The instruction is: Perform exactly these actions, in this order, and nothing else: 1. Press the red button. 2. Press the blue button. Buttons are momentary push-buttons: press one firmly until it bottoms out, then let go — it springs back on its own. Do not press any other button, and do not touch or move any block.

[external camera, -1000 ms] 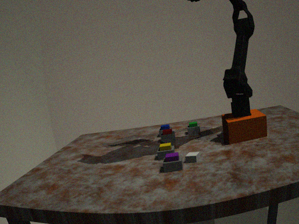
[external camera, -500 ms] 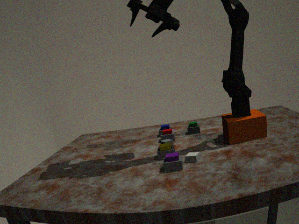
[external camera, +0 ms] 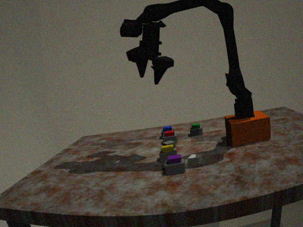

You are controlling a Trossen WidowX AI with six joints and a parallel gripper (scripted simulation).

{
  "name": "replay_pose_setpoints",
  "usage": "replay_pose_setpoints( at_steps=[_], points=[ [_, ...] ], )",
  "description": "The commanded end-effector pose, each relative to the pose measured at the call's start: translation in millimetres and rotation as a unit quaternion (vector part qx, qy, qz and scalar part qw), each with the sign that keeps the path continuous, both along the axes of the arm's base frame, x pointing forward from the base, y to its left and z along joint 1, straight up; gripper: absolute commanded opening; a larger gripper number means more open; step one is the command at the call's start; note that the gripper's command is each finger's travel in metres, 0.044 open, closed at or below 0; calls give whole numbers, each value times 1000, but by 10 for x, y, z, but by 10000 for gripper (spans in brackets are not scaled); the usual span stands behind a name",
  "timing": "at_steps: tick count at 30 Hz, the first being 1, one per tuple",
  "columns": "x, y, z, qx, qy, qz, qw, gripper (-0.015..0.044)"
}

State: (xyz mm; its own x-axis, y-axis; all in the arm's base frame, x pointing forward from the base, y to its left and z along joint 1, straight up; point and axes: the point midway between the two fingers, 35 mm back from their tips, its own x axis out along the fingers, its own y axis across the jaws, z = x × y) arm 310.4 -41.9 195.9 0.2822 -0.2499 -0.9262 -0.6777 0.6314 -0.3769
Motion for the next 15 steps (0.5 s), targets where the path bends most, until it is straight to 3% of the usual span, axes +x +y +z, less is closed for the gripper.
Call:
replay_pose_setpoints(
  at_steps=[1, 5, 15],
  points=[
    [-103, -278, -640, 110, 48, -204, 972, 400],
    [-237, -428, -994, 172, 76, -339, 922, 400],
    [-244, -434, -1009, 174, 77, -344, 919, 400]
  ],
)
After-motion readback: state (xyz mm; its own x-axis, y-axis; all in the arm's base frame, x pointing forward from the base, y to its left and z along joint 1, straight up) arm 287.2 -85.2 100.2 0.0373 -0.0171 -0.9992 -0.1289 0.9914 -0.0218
